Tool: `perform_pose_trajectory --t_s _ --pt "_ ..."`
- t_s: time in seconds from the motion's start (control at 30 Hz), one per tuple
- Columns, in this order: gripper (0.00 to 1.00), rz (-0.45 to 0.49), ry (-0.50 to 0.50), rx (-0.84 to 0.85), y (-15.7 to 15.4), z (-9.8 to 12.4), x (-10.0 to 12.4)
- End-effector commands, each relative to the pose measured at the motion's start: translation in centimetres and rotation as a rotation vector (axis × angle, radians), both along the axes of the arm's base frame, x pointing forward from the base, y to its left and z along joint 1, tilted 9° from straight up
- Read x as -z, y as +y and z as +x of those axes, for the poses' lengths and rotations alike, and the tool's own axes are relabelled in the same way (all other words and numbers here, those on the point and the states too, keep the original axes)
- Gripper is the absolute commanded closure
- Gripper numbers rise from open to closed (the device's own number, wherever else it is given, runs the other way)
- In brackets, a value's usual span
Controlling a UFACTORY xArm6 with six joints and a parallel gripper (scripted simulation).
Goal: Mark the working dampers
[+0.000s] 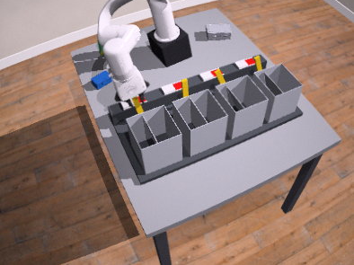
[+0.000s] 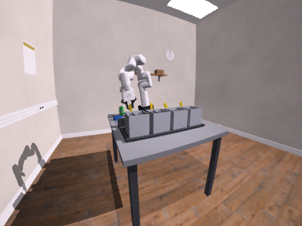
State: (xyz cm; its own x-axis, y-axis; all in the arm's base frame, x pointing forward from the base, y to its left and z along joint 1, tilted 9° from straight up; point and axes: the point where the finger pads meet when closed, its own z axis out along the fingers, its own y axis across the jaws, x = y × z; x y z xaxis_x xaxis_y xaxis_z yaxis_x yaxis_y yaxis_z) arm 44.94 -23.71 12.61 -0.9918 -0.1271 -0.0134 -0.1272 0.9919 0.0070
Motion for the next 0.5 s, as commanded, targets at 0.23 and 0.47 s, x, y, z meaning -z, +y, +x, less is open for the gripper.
perform_pose_trajectory --t_s 0.23,0.47 --pt "0.61 -0.002 -0.005 0.000 -0.11 0.16 1.07" --pt "0.61 -0.002 -0.005 0.000 -0.11 0.16 1.27"
